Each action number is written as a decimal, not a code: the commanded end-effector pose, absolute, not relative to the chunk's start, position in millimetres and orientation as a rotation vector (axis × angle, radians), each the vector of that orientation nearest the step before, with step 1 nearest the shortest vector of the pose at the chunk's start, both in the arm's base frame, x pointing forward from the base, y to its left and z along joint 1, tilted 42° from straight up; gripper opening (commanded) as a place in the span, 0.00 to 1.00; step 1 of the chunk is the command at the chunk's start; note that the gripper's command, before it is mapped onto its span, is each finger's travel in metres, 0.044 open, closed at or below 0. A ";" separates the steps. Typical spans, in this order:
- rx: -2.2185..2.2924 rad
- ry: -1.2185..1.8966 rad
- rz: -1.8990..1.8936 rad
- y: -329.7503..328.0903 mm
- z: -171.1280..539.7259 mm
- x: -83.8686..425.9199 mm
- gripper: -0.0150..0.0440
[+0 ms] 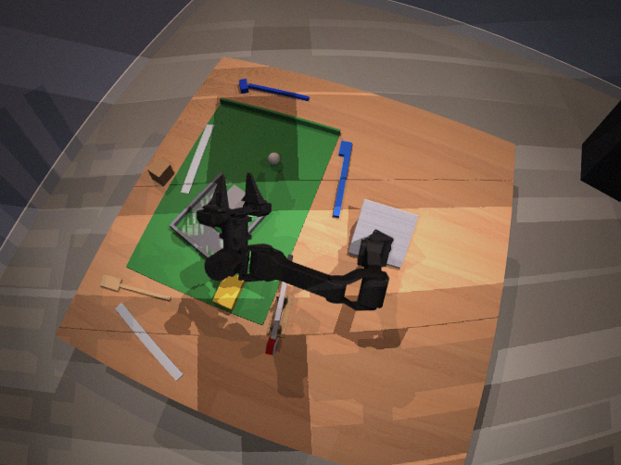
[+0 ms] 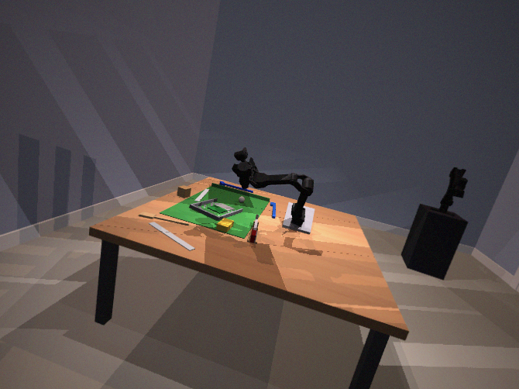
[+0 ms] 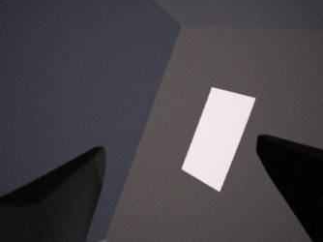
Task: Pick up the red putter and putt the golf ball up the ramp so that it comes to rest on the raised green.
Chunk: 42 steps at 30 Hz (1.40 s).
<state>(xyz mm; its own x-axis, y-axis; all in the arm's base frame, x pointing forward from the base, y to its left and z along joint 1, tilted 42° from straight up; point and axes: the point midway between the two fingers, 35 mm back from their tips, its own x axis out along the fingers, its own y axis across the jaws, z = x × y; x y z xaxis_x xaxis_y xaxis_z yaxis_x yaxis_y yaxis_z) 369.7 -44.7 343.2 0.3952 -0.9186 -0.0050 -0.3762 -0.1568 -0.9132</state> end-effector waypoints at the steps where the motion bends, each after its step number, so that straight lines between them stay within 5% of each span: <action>1: -1.740 1.137 -0.719 -44.5 342.1 371.6 0.98; 11: -2.168 0.901 0.326 -17.3 223.1 419.8 1.00; 24: -1.635 0.580 1.471 45.8 113.9 314.0 1.00; 34: -0.717 0.333 1.779 102.8 155.4 218.2 1.00; 42: -0.617 0.312 1.771 105.8 163.6 216.1 1.00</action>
